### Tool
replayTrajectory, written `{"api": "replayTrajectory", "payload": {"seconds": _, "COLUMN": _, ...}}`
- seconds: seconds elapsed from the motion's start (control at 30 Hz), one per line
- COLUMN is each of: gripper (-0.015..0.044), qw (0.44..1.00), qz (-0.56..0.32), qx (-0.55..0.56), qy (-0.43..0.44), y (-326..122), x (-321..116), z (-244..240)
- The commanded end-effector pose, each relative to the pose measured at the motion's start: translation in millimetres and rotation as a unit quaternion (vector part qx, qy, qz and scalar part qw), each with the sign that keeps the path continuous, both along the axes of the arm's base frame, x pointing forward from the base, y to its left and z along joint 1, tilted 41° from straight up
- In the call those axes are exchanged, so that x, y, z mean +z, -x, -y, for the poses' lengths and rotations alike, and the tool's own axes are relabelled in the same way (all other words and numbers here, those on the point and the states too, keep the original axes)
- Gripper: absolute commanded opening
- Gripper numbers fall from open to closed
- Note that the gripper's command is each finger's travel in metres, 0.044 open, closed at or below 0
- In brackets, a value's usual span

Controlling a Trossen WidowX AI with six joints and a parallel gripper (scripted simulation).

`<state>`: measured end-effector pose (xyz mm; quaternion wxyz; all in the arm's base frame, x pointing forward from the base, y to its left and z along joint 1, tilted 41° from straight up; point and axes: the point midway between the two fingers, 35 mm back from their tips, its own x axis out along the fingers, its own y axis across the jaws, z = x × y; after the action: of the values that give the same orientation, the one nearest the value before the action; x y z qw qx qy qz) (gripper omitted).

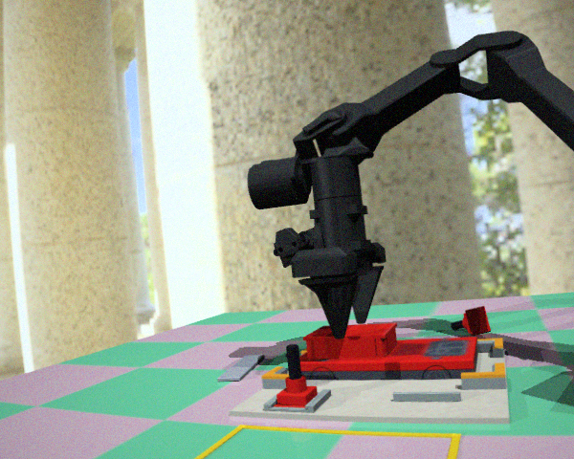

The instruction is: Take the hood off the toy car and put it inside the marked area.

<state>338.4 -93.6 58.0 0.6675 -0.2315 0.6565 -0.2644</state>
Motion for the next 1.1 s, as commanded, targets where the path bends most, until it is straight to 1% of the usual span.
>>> {"api": "replayTrajectory", "payload": {"seconds": 0.0, "gripper": 0.0440, "qw": 1.000, "qz": -0.001, "qx": 0.001, "qy": 0.002, "y": -0.2, "x": -1.6, "z": 2.1}}
{"api": "replayTrajectory", "payload": {"seconds": 0.87, "gripper": 0.0440, "qw": 1.000, "qz": -0.001, "qx": 0.001, "qy": 0.003, "y": 0.0, "x": -11.1, "z": 10.6}}
{"api": "replayTrajectory", "payload": {"seconds": 1.0, "gripper": 0.0335, "qw": 1.000, "qz": 0.000, "qx": 0.000, "qy": 0.000, "y": 0.0, "x": -9.9, "z": 8.8}}
{"api": "replayTrajectory", "payload": {"seconds": 1.07, "gripper": 0.0322, "qw": 1.000, "qz": 0.000, "qx": 0.000, "qy": 0.000, "y": 0.0, "x": -9.9, "z": 8.8}}
